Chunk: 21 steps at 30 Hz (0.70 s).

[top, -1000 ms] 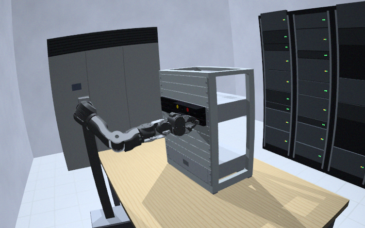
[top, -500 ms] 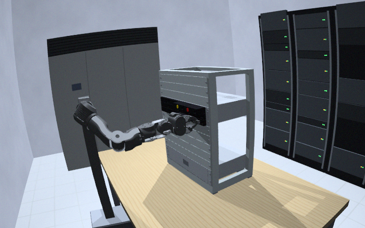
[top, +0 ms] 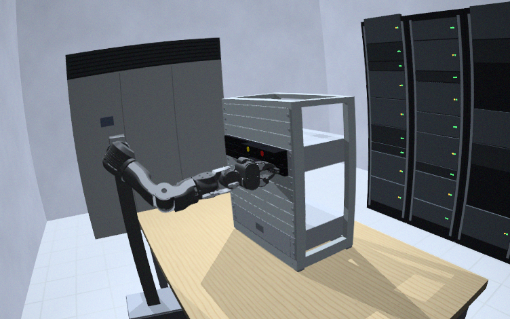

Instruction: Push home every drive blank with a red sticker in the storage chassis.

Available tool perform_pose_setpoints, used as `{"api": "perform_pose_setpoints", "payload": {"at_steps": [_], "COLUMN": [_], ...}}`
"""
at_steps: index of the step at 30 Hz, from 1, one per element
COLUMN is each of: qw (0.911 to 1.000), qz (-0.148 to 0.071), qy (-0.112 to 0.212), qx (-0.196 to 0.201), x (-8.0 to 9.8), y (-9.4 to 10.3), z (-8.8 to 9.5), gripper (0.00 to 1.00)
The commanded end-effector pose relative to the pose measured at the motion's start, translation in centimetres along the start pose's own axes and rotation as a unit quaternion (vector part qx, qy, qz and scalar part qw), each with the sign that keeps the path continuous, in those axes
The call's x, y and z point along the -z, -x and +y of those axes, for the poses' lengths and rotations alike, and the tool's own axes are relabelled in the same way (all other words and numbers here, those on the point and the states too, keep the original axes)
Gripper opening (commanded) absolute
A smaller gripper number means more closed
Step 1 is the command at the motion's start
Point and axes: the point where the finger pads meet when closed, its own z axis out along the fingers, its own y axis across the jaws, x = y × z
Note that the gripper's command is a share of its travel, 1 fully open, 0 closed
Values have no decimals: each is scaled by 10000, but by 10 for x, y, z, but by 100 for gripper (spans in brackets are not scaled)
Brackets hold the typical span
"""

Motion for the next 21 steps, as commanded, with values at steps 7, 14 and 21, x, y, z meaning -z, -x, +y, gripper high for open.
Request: {"api": "perform_pose_setpoints", "payload": {"at_steps": [7, 14, 21], "qw": [9997, 9997, 9999], "qz": [113, 126, 79], "qy": [206, 225, 129], "qx": [-37, -40, -46], "x": [-4, -3, 14], "y": [-9, -10, -7], "z": [14, 15, 10], "gripper": [0, 0, 0]}}
